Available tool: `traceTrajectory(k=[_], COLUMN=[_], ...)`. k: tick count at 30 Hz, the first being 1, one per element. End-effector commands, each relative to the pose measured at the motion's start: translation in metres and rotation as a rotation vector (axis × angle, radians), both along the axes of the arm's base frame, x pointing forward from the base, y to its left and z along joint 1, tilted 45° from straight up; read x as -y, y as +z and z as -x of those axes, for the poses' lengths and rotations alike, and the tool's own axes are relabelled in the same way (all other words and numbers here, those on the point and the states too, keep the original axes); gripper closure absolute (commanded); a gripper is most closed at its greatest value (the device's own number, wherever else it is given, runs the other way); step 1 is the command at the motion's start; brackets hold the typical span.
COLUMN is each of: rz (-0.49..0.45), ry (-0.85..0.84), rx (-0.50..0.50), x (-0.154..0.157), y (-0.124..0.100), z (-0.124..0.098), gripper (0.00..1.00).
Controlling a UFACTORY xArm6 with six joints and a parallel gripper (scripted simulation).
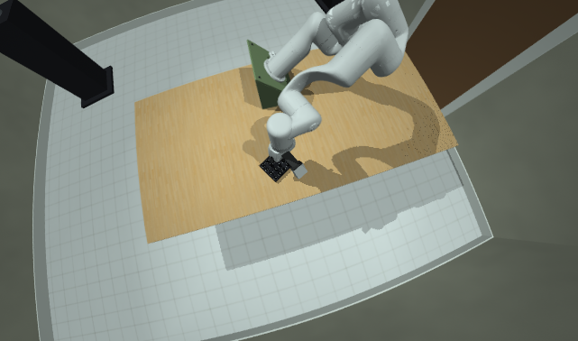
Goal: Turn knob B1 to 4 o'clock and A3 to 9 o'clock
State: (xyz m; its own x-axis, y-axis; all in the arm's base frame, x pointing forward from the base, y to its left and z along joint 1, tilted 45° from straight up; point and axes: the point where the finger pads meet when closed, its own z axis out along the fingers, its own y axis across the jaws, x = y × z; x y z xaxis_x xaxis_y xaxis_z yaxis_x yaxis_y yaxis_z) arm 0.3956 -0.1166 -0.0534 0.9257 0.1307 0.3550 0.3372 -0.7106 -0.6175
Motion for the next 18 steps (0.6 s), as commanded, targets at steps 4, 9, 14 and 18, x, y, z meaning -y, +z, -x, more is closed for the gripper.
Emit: traceTrajectory(k=[4,9,14,18], rz=[0.002,0.002,0.002,0.002], ry=[-0.001,-0.001,-0.001,-0.001], rx=[0.002,0.002,0.002,0.002], x=[0.0002,-0.0022,-0.0058,-0.0084], y=[-0.0004,-0.0029,-0.0065,-0.0091], z=[-0.0012,-0.0018,-0.0028,-0.0034], gripper=[0.81,0.81,0.81,0.81])
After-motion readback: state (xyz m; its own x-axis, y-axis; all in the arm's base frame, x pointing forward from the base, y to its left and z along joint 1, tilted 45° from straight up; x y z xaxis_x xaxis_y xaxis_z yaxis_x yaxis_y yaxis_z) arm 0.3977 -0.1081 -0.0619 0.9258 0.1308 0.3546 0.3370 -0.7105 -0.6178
